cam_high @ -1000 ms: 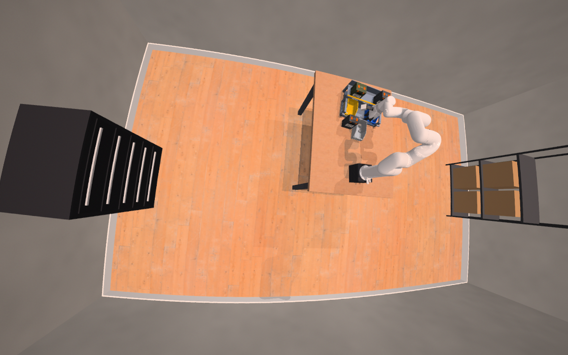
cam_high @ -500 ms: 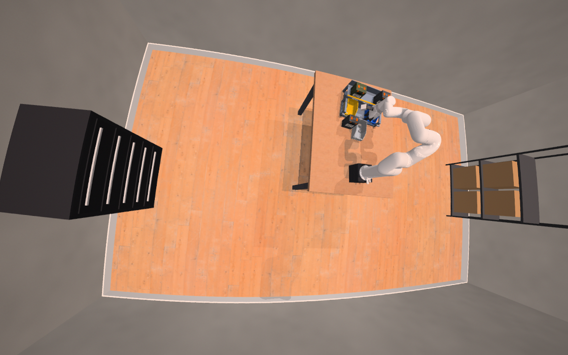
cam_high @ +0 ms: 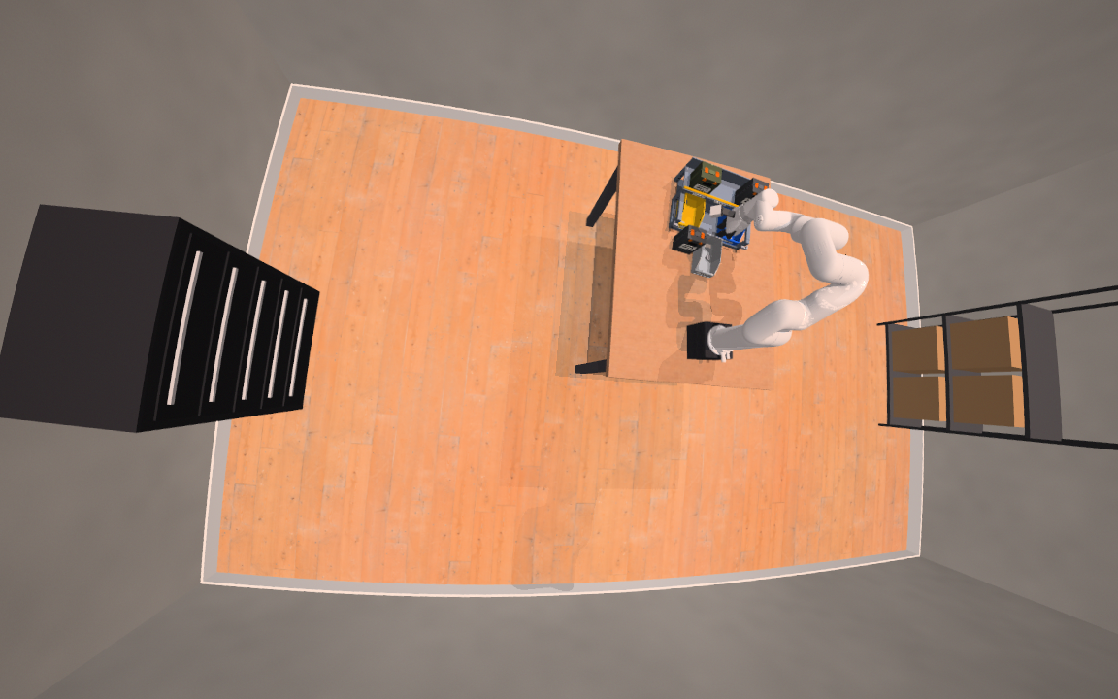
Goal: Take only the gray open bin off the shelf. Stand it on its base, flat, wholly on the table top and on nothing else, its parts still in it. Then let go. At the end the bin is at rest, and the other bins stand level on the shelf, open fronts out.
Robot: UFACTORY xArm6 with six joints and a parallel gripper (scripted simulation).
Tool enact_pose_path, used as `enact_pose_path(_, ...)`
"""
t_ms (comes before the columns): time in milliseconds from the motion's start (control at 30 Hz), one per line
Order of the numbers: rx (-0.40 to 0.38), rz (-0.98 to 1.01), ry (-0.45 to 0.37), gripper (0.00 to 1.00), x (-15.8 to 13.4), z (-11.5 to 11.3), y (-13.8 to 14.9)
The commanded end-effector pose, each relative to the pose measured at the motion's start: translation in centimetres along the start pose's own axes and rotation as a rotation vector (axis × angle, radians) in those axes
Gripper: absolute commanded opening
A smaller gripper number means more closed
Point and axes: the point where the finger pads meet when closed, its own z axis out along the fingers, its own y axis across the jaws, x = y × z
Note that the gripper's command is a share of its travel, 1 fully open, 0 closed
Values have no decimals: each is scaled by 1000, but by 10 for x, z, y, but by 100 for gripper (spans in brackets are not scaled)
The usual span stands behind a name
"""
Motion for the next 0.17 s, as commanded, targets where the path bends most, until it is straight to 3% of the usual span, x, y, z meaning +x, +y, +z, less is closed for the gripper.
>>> enact_pose_path(0,-4,0,1,33,0,-2,2)
enact_pose_path(133,-4,0,1,33,0,-2,2)
